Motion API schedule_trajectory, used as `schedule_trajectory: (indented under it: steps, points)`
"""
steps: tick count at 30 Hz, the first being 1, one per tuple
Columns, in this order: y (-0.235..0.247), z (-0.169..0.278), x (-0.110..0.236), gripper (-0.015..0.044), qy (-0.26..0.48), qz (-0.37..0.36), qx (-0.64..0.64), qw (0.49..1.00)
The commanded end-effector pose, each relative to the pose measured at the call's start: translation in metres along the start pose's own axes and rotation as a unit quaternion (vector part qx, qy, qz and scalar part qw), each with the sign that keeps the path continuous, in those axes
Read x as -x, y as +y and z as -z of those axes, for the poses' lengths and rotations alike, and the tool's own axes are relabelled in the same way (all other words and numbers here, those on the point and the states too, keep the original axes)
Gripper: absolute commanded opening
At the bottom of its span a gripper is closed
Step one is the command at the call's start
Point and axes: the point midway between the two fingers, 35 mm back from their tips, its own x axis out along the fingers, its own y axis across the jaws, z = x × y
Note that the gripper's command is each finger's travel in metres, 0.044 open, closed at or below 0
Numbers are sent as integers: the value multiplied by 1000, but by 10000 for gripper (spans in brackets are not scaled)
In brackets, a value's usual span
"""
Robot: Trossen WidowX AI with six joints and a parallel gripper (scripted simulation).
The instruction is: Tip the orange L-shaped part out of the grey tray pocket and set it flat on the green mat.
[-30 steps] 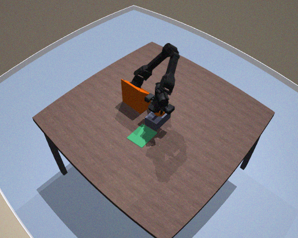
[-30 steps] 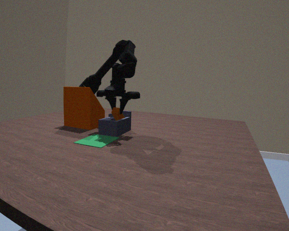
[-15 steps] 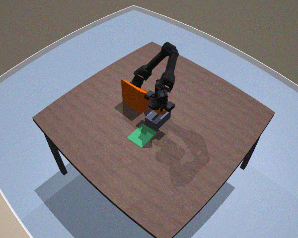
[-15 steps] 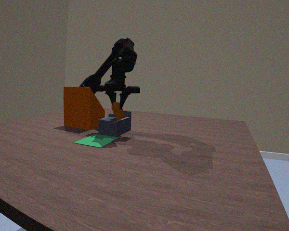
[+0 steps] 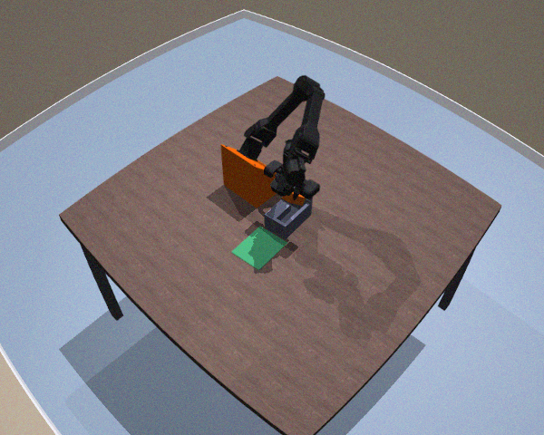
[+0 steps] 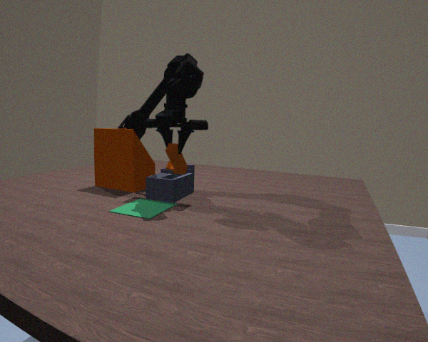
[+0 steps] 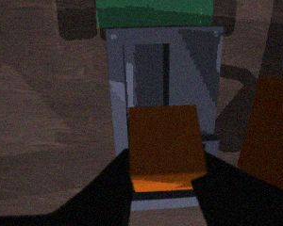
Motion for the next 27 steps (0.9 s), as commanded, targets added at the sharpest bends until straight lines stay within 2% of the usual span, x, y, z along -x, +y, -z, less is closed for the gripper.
schedule_trajectory:
  steps: [1,20,27]
  points:
    - [1,-1,10,0,-5,-4,4,1000]
    - [1,-2,29,0,-6,-4,4,1000]
    - [-1,-23,26,0,-6,-4,4,1000]
